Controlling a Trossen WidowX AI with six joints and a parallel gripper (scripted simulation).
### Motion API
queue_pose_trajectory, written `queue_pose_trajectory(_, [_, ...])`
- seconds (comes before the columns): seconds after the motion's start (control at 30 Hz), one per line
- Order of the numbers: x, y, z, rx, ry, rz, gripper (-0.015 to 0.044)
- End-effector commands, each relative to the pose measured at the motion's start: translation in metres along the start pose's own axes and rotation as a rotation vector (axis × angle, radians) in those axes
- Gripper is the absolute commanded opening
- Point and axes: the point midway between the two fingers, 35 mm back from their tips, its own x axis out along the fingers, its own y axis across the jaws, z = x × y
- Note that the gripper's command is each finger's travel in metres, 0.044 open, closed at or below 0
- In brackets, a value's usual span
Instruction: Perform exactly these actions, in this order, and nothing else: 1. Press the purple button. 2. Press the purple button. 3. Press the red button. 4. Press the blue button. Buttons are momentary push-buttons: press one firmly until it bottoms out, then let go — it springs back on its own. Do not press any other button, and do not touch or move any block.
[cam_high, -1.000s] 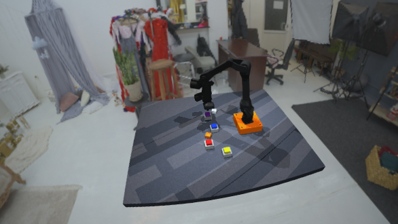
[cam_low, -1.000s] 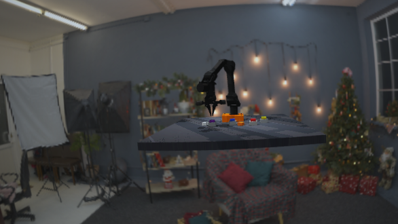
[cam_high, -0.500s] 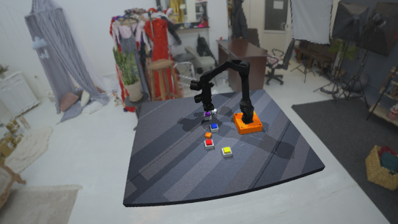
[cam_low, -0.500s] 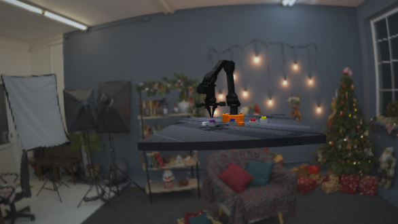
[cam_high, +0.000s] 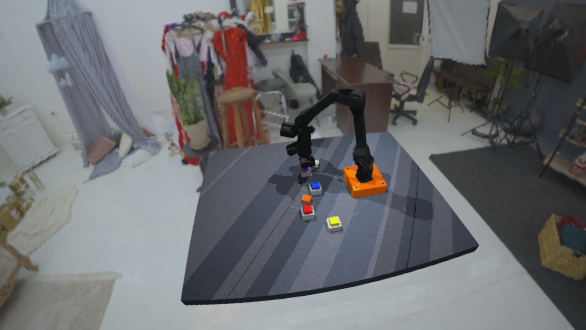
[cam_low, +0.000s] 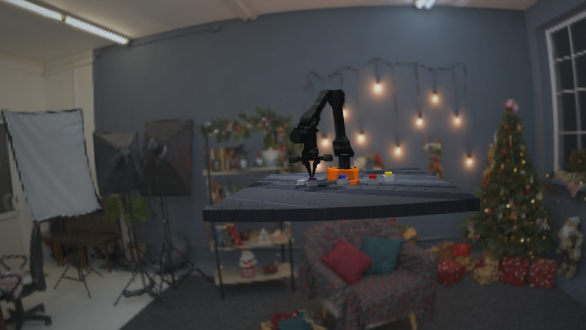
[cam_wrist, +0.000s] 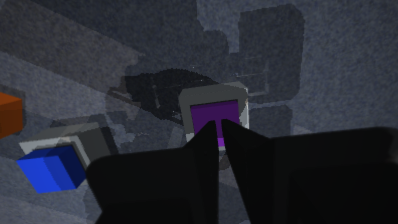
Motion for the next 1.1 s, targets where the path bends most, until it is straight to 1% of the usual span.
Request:
queue_pose_trajectory(0.0, [0.003,0.001,-0.001,-0.001,0.002,0.005,0.002])
queue_pose_trajectory(0.43, [0.003,0.001,-0.001,-0.001,0.002,0.005,0.002])
queue_pose_trajectory(0.47, [-0.001,0.0,0.0,0.0,0.0,0.0,0.002])
queue_pose_trajectory(0.57, [-0.029,0.001,-0.001,-0.001,0.002,0.004,0.002])
queue_pose_trajectory(0.6, [-0.032,0.001,-0.001,-0.001,0.002,0.005,0.002])
queue_pose_trajectory(0.8, [-0.031,0.001,-0.001,-0.001,0.002,0.005,0.002])
queue_pose_trajectory(1.07, [-0.019,0.001,0.0,-0.001,0.002,0.005,0.002])
